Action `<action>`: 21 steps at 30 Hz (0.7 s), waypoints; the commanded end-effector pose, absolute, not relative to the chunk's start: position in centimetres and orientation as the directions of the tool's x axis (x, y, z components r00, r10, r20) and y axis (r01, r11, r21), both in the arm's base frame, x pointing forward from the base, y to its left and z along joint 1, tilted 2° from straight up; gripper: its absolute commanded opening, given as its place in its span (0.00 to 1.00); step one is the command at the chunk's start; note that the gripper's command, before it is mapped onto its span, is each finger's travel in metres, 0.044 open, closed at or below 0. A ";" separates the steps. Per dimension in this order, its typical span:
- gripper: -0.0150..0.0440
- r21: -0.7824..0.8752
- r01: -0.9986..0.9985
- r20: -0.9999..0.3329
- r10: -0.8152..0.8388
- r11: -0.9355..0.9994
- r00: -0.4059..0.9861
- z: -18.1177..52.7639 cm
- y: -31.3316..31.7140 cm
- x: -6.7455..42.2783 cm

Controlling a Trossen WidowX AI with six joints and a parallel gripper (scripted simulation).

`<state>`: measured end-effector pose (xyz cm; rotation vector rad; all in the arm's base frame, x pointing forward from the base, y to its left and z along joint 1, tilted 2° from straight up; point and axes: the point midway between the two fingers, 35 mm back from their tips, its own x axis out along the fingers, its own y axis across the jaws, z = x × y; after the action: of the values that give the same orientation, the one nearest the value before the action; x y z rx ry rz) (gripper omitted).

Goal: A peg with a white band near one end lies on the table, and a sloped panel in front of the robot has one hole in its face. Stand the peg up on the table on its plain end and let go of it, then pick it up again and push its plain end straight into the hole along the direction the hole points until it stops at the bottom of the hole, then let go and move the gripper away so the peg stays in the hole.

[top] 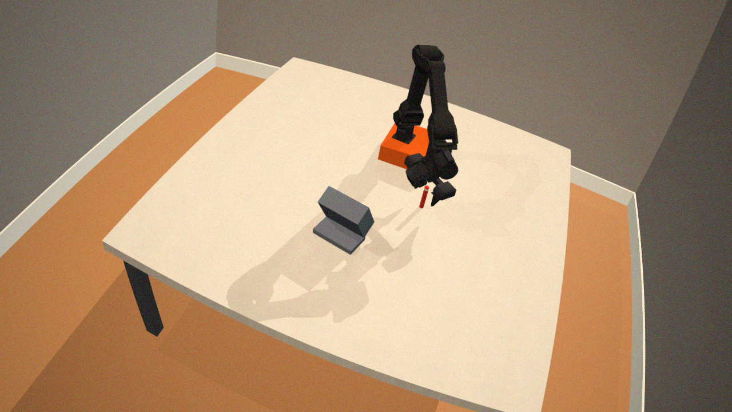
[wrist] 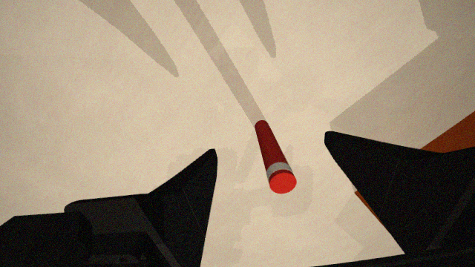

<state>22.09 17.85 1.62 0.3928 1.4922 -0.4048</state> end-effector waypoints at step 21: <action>0.25 0.006 0.490 -0.999 -0.016 0.872 0.039 1.9 17.9 22.2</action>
<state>22.14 17.90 1.69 0.3942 1.4909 -0.4033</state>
